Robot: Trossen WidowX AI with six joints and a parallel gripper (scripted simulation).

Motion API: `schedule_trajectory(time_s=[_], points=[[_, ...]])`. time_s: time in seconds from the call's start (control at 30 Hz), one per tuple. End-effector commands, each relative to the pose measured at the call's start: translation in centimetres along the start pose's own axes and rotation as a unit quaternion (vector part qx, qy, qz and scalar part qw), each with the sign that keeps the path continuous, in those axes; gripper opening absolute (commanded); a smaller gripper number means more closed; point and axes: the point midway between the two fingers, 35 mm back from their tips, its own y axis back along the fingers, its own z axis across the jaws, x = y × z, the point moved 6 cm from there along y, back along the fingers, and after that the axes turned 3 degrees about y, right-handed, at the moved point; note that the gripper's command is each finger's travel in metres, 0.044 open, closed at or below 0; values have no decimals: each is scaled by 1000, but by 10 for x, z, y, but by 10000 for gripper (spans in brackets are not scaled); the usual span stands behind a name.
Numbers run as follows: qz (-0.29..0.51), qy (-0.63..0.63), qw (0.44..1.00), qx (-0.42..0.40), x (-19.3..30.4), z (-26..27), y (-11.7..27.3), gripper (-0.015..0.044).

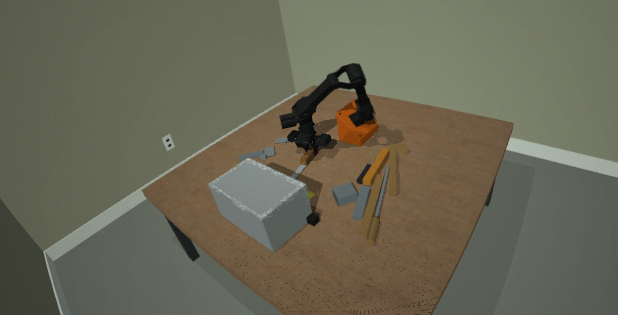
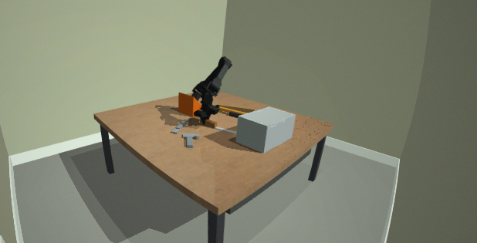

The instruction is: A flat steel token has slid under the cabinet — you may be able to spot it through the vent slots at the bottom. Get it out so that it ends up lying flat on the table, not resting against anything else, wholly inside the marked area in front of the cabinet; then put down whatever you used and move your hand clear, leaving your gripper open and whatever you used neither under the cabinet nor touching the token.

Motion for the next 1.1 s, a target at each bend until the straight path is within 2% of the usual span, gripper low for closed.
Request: schedule_trajectory(time_s=[0.0, 0.23, 0.47, 0.5, 0.6, 0.7, 1.07], points=[[1, -2, 1000, 2, 3, -5, 2, 0], [1, -2, 1000, 2, 6, -11, 3, 0], [2, -2, 1000, -1, 6, -8, 2, 184], [2, -2, 1000, -1, 6, -8, 2, 200], [1, -2, 1000, -1, 6, -8, 2, 200], [1, -2, 1000, 1, 6, -8, 2, 270], [1, 0, 1000, 1, 6, -8, 1, 270]])
